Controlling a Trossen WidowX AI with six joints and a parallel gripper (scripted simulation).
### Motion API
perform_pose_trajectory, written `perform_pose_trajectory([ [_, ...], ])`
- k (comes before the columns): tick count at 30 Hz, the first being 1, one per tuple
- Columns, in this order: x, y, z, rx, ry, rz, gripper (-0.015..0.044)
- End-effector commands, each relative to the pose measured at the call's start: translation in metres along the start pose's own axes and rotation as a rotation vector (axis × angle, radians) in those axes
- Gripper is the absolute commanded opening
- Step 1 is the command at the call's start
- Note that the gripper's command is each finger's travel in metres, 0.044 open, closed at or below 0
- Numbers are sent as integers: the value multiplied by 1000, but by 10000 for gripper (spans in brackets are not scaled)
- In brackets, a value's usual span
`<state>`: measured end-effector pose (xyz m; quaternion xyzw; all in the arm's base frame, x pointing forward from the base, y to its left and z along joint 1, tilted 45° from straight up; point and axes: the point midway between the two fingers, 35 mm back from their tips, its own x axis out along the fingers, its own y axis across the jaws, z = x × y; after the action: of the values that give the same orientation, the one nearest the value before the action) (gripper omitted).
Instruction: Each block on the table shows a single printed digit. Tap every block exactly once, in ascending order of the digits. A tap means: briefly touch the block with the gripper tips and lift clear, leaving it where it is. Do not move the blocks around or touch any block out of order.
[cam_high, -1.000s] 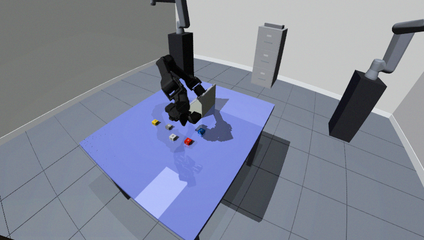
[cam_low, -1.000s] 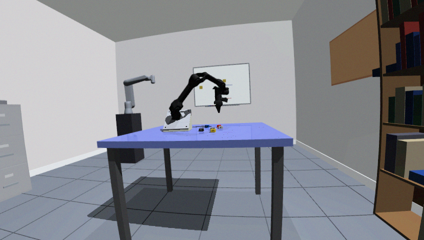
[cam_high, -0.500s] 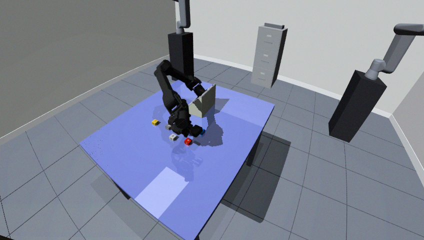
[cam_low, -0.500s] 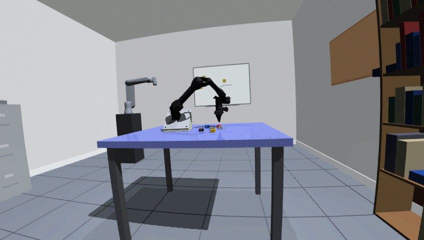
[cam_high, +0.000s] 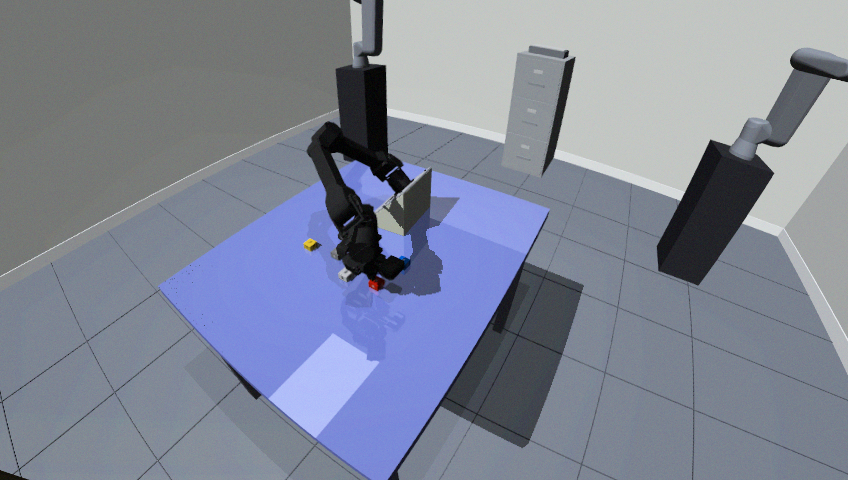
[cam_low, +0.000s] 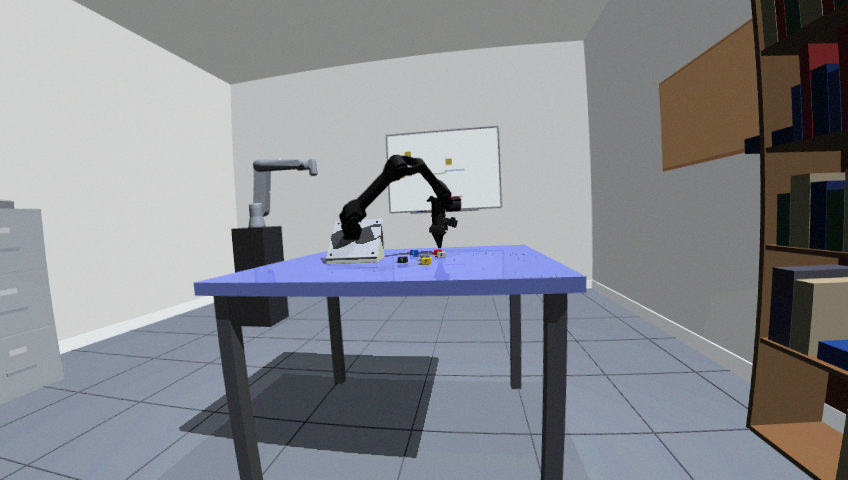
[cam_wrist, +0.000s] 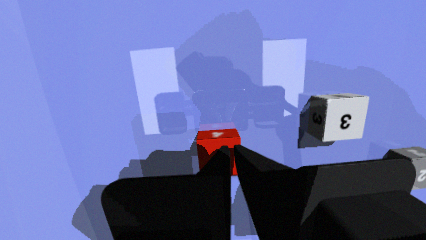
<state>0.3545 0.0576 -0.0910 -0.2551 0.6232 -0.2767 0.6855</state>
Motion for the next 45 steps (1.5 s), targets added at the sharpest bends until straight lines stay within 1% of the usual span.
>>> perform_pose_trajectory([
  [1,8,0,-1,-6,-1,-5,20],
  [9,12,-1,-1,-6,-1,-5,20],
  [12,-15,0,-1,-5,-1,-3,20],
  [18,-21,0,-1,-6,-1,-3,20],
  [19,-28,1,0,-6,-1,-2,20],
  [22,-76,2,1,-6,0,1,20],
  [24,-97,1,-1,-6,0,0,20],
  [30,-100,-2,0,-7,0,1,20],
  [32,-102,-25,6,-9,1,8,20],
  [35,-104,-79,16,-12,1,18,20],
  [38,-105,-121,18,-13,0,21,20],
  [45,-102,-229,-2,-11,-2,5,20],
])
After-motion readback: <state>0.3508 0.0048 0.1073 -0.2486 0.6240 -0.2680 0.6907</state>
